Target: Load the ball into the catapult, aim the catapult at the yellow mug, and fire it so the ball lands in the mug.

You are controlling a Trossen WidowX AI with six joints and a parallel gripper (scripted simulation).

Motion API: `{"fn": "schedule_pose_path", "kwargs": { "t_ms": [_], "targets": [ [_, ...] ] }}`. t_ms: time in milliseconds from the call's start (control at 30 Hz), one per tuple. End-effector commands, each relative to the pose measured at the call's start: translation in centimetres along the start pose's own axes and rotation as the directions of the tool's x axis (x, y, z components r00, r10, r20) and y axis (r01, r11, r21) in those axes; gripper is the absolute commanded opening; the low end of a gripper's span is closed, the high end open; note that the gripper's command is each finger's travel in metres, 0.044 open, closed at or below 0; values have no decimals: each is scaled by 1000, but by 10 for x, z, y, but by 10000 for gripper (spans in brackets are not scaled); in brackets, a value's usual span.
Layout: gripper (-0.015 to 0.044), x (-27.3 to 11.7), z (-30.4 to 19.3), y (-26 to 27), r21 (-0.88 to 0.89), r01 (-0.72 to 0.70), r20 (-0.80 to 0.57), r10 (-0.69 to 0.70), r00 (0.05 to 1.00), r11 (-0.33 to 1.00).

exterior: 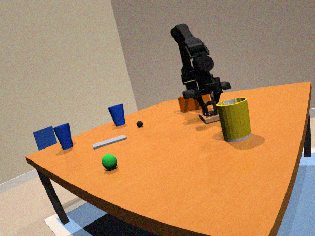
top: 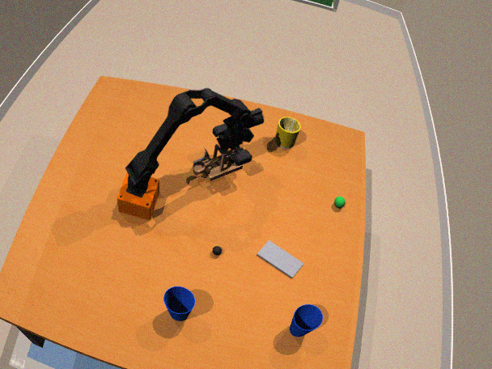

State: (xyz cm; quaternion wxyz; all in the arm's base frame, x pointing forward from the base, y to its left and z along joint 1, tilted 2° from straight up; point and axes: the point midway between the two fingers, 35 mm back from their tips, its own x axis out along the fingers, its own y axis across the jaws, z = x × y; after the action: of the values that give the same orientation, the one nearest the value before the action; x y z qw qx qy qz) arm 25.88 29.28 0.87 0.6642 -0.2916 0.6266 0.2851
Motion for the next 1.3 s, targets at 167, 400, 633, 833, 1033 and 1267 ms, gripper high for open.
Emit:
{"fn": "schedule_pose_path", "kwargs": {
  "t_ms": [167,400,633,833,1033,1267],
  "targets": [
    [79,-1,0,0,0,0,2,0,1000,1000],
    [263,-1,0,0,0,0,2,0,1000,1000],
    [440,-42,3,0,0,0,2,0,1000,1000],
    [440,-101,-3,0,0,-1,0,1,1000,1000],
    [440,-93,-1,0,-4,0,10,0,1000,1000],
    [440,-49,-1,0,-4,0,11,0,1000,1000]
  ]
}}
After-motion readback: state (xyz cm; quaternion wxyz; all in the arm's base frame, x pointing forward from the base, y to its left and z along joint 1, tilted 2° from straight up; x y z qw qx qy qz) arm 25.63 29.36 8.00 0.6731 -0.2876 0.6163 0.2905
